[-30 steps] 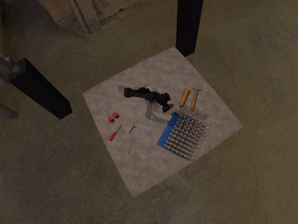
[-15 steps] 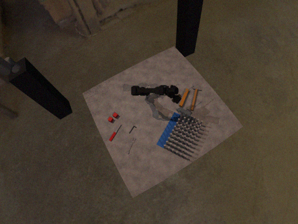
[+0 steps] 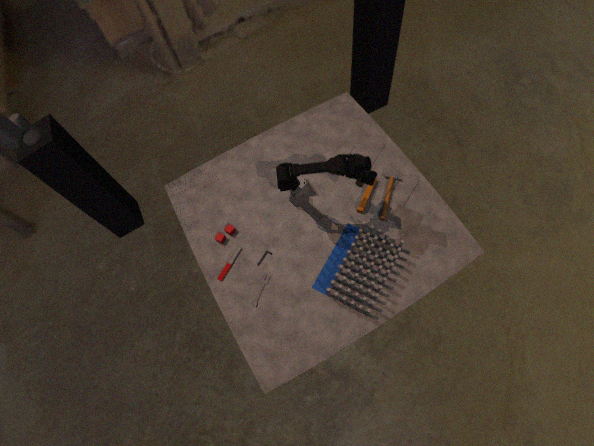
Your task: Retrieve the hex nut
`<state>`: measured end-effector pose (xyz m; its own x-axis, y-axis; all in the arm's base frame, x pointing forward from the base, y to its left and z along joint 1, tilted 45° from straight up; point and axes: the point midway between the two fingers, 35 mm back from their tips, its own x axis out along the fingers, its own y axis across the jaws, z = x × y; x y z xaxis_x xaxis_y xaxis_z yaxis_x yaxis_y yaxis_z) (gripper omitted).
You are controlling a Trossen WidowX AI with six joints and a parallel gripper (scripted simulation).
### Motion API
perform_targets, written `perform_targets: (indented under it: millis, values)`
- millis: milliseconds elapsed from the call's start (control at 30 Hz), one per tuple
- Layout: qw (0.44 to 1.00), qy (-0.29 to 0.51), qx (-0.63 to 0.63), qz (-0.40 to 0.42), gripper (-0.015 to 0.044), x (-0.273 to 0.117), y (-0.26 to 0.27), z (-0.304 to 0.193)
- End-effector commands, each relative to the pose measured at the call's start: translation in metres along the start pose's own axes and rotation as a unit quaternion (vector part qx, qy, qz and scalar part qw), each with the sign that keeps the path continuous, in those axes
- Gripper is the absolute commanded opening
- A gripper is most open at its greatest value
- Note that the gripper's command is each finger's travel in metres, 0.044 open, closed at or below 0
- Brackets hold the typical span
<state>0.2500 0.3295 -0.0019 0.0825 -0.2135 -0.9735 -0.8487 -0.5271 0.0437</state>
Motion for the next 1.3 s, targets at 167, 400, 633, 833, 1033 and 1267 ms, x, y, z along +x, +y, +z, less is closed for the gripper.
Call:
perform_targets:
  millis: [167,400,633,833,1033,1267]
  values:
    - [0.995,-0.03,-0.091,0.04,0.0,0.029,0.013,0.061]
    - [0.984,-0.049,-0.155,0.072,0.0,0.054,0.03,0.103]
    - [0.97,-0.068,-0.208,0.106,0.0,0.08,0.054,0.141]
    - [0.954,-0.081,-0.257,0.133,0.0,0.102,0.075,0.168]
    - [0.94,-0.091,-0.292,0.15,0.0,0.117,0.091,0.185]
    - [0.94,-0.091,-0.292,0.15,0.0,0.119,0.092,0.185]
